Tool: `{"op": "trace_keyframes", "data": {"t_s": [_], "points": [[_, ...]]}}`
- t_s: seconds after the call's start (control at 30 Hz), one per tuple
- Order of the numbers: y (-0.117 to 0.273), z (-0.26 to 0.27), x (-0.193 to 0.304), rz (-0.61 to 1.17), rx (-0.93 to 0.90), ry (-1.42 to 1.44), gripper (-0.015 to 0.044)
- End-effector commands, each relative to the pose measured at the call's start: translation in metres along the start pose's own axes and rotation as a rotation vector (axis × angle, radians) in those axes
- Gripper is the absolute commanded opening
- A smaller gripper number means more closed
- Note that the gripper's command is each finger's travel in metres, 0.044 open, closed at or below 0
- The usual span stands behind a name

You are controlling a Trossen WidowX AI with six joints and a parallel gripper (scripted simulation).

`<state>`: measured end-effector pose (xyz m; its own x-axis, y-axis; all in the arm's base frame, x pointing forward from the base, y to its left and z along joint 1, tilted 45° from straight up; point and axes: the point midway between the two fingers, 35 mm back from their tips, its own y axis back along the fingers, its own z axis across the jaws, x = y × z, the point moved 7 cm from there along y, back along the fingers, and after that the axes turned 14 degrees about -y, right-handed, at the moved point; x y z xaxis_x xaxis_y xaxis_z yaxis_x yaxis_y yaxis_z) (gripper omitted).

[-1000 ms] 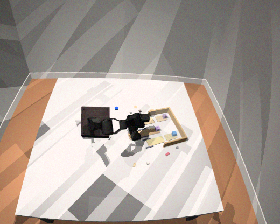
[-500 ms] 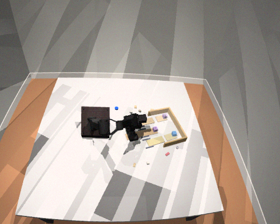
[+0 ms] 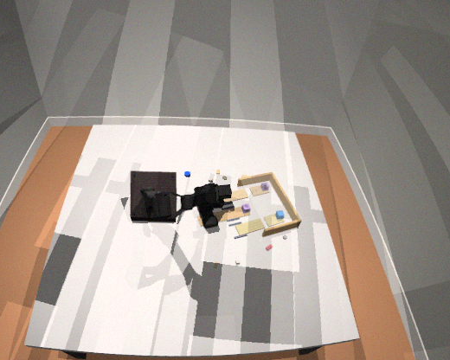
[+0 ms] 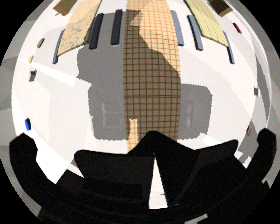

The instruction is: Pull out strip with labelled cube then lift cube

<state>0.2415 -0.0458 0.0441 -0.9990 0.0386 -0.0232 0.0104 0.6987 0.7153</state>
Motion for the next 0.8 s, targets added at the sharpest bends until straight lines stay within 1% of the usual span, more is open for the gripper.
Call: {"op": "trace_keyframes", "data": {"t_s": [0.0,0.33,0.77], "points": [[-0.006,-0.002,0.014,0.033,0.010,0.016,0.0000],[-0.006,-0.005,0.026,0.034,0.010,0.016,0.0000],[-0.006,-0.005,0.027,0.034,0.010,0.016,0.0000]]}}
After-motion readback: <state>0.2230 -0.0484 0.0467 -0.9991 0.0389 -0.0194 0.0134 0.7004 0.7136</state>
